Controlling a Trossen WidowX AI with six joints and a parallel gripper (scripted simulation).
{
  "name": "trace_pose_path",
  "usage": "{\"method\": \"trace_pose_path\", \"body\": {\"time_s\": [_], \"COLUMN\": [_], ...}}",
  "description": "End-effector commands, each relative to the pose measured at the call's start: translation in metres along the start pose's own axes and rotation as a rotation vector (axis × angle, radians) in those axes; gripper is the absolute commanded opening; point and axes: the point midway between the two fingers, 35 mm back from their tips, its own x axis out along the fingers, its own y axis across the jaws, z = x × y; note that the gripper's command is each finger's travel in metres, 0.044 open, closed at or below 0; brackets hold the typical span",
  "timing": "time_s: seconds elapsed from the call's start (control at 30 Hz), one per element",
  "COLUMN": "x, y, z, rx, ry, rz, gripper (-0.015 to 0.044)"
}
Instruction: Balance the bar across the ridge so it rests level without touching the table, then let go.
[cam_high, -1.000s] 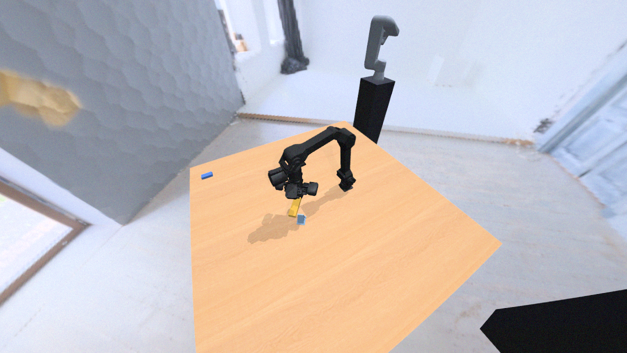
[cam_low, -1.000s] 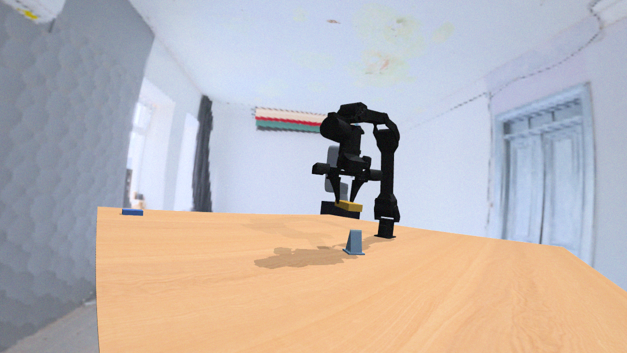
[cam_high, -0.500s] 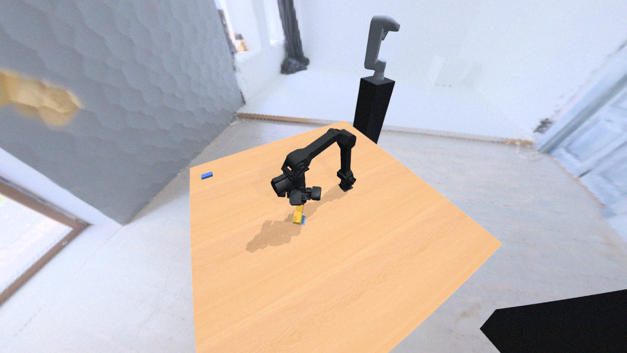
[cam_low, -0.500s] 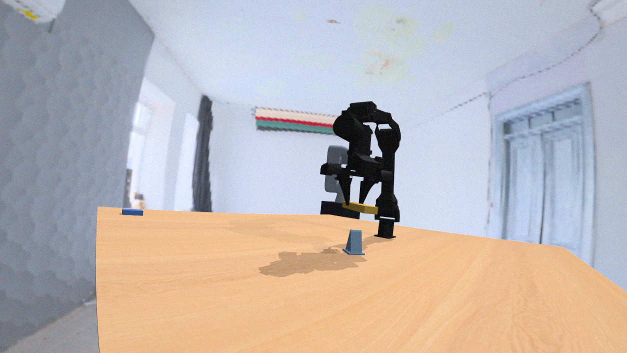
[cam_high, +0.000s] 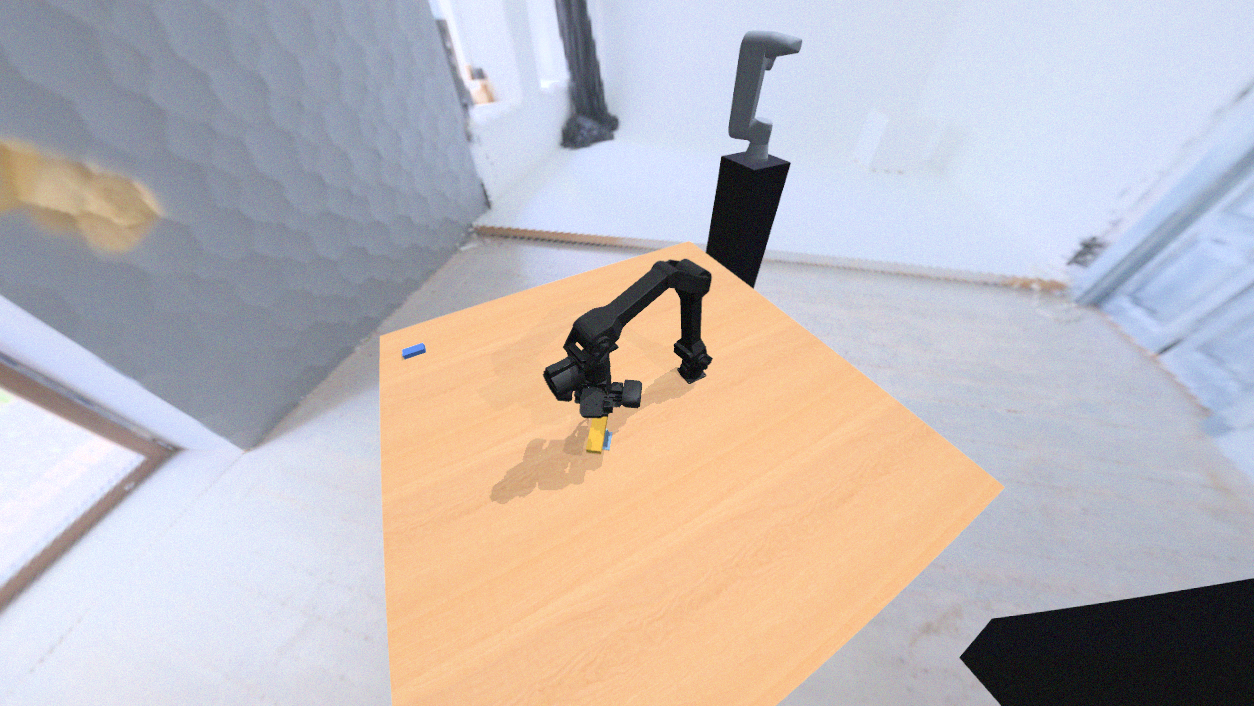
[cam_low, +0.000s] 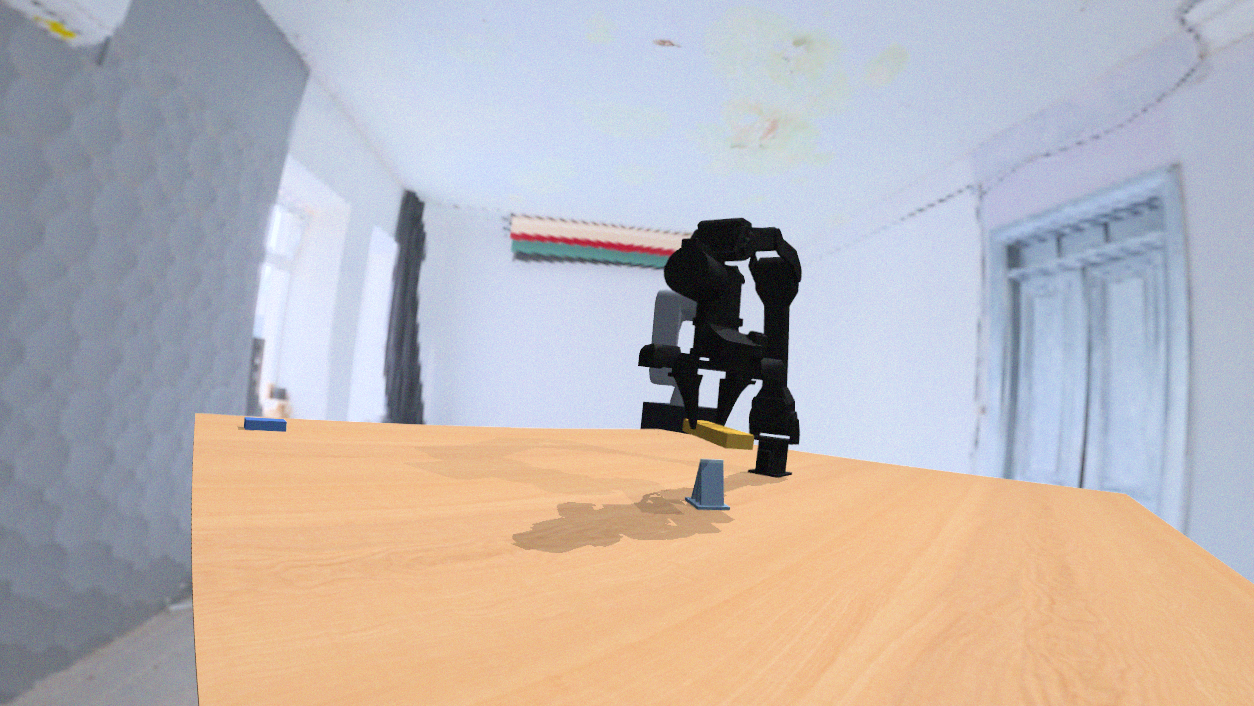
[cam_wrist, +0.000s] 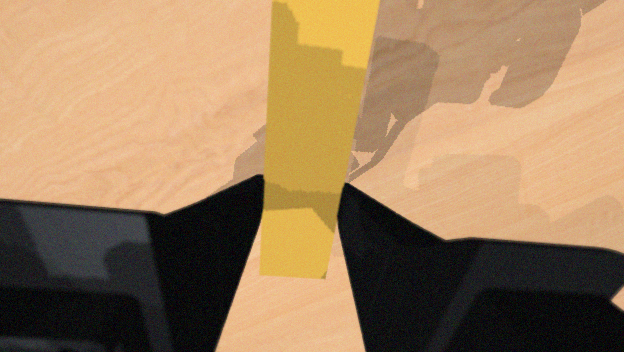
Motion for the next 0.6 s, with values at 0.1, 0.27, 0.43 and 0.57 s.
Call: {"method": "trace_pose_path", "body": {"time_s": [0.1, 0.27, 0.43, 0.57], "x": [0.0138, 0.0191, 0.0189, 0.0178], "y": [0.0009, 0.0010, 0.0009, 0.0010], "z": [-0.0009, -0.0014, -0.0013, -0.0014], "rx": [0.001, 0.001, 0.001, 0.001], "ry": [0.001, 0.001, 0.001, 0.001], "rz": [0.009, 0.009, 0.009, 0.009], "gripper": [0.0000, 0.0000, 0.0000, 0.0000]}}
